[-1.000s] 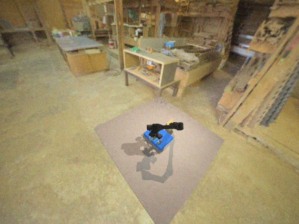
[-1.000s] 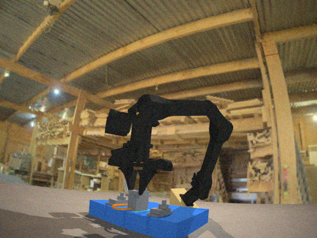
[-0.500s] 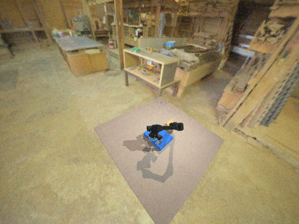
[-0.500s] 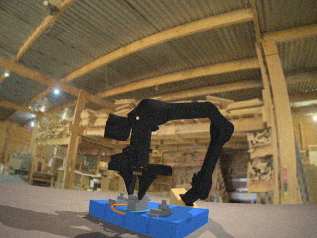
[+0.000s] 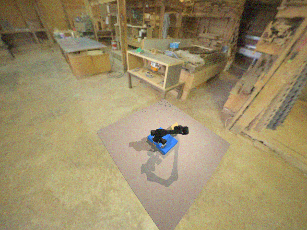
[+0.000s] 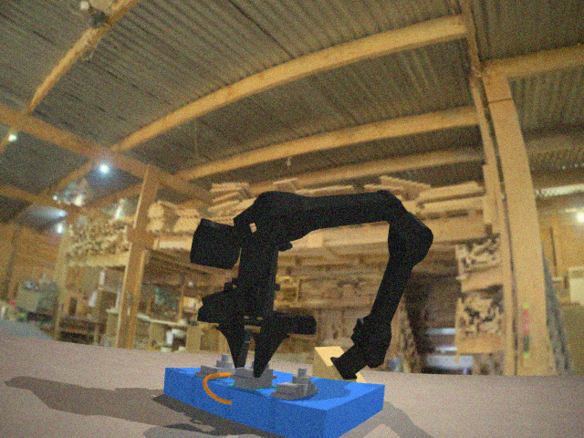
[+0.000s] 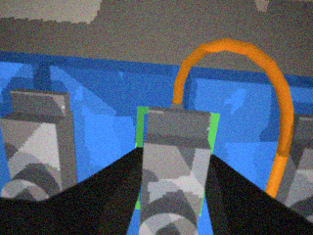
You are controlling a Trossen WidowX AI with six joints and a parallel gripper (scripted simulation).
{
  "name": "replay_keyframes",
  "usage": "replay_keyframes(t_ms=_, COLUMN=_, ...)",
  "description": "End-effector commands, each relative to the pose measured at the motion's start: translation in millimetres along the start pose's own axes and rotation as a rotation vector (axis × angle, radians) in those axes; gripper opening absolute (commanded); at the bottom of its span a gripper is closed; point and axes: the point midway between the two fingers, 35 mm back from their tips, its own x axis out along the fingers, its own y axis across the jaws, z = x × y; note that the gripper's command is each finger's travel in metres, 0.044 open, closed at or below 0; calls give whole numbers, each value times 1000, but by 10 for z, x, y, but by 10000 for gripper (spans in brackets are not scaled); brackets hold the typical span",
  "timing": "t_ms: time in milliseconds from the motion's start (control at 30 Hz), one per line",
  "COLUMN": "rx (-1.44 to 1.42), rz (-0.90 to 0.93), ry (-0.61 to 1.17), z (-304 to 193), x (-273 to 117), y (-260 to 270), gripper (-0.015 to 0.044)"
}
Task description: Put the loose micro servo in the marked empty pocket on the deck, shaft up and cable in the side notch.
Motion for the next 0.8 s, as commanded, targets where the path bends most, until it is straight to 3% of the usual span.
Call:
replay_keyframes(t_ms=0, rx=3, rz=2, ry=-3, z=0, x=34, y=1, gripper=0)
replay_keyframes(t_ms=367, rx=3, rz=2, ry=-3, z=0, x=131, y=2, gripper=0)
replay_keyframes(t_ms=600, rx=3, rz=2, ry=-3, z=-4, x=110, y=-4, gripper=184)
replay_keyframes(t_ms=767, rx=4, rz=1, ry=-3, z=-1, x=-65, y=-7, gripper=187)
